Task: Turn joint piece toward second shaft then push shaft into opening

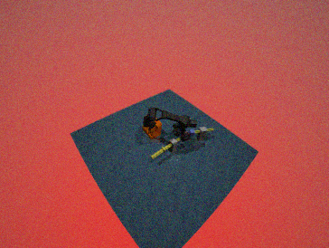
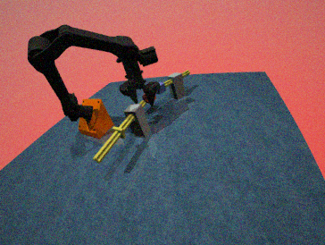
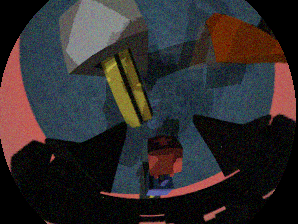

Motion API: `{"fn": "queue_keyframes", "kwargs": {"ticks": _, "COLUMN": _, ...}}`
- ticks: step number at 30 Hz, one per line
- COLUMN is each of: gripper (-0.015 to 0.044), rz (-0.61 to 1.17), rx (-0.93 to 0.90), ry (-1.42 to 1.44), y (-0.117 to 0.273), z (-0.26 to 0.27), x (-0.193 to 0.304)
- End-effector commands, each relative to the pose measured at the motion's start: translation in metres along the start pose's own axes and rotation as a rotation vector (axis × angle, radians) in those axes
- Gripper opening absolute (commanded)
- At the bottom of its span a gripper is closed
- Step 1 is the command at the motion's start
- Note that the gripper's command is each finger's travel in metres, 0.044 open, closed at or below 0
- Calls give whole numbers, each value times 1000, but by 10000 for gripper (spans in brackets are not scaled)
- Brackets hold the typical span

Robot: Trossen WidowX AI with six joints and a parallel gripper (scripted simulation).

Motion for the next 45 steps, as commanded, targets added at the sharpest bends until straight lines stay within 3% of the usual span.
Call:
{"fn": "queue_keyframes", "kwargs": {"ticks": 1, "gripper": 440, "rz": 6, "rx": 0, "ry": -6, "y": 1, "z": 4, "x": 13}}
{"fn": "queue_keyframes", "kwargs": {"ticks": 28, "gripper": 440, "rz": 5, "rx": -1, "ry": -7, "y": -30, "z": 8, "x": 32}}
{"fn": "queue_keyframes", "kwargs": {"ticks": 38, "gripper": 182, "rz": 5, "rx": -1, "ry": -7, "y": -30, "z": 8, "x": 32}}
{"fn": "queue_keyframes", "kwargs": {"ticks": 45, "gripper": 182, "rz": 5, "rx": -1, "ry": -7, "y": -30, "z": 8, "x": 32}}
Point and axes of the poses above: the point midway between the two fingers, 35 mm back from their tips, its own y axis back along the fingers, its own z axis across the jaws, x = y × z, the point moved 8 cm from there along y, back along the fingers, and after that the axes turned 15 degrees about y, right-handed, at the moved point
